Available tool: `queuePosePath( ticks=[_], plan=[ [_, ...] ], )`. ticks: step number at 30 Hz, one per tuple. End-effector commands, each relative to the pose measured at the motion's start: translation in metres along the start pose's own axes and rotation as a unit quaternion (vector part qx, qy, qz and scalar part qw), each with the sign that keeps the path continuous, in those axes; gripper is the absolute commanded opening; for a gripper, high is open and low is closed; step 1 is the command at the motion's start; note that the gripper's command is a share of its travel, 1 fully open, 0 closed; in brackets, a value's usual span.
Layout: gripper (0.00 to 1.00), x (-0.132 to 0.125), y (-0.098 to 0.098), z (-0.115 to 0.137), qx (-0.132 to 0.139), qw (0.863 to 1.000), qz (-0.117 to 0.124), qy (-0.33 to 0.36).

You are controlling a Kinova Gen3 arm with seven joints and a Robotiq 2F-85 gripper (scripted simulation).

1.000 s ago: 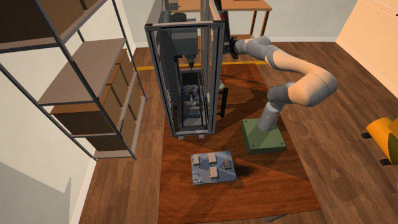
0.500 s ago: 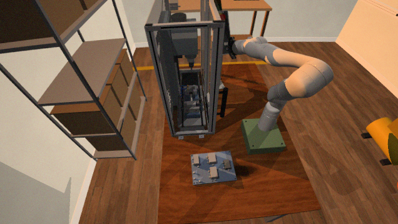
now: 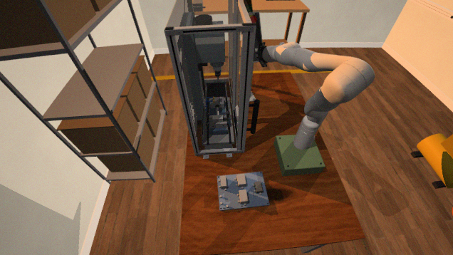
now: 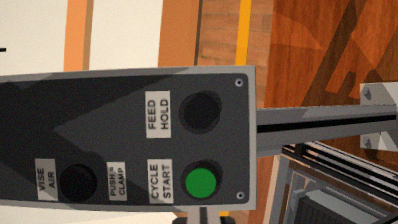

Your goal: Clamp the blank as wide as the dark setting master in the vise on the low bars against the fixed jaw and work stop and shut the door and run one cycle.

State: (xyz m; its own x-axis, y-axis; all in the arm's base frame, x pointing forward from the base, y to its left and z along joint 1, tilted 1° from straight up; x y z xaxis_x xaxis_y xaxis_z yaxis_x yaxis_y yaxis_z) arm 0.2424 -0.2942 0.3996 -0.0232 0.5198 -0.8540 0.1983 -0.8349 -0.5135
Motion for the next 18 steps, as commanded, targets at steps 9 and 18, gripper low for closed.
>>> queuePosePath(
  ticks=[9, 18],
  plan=[
    [0.1, -0.001, 0.014, -0.001, 0.0, 1.0, 0.002, 0.0],
    [0.1, -0.001, 0.034, -0.001, 0.0, 1.0, 0.002, 0.0]
  ],
)
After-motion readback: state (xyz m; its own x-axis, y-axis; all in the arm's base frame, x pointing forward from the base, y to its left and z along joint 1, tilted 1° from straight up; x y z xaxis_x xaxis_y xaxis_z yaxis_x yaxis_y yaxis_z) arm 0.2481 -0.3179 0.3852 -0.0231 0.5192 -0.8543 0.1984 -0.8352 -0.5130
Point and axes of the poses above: the point where the finger pads meet when closed, its own y axis out along the fingers, its own x axis across the jaws, z = x × y, the point moved 4 cm from there along -y, back along the fingers, and after that the axes turned 6 degrees about y, right-handed, at the moved point
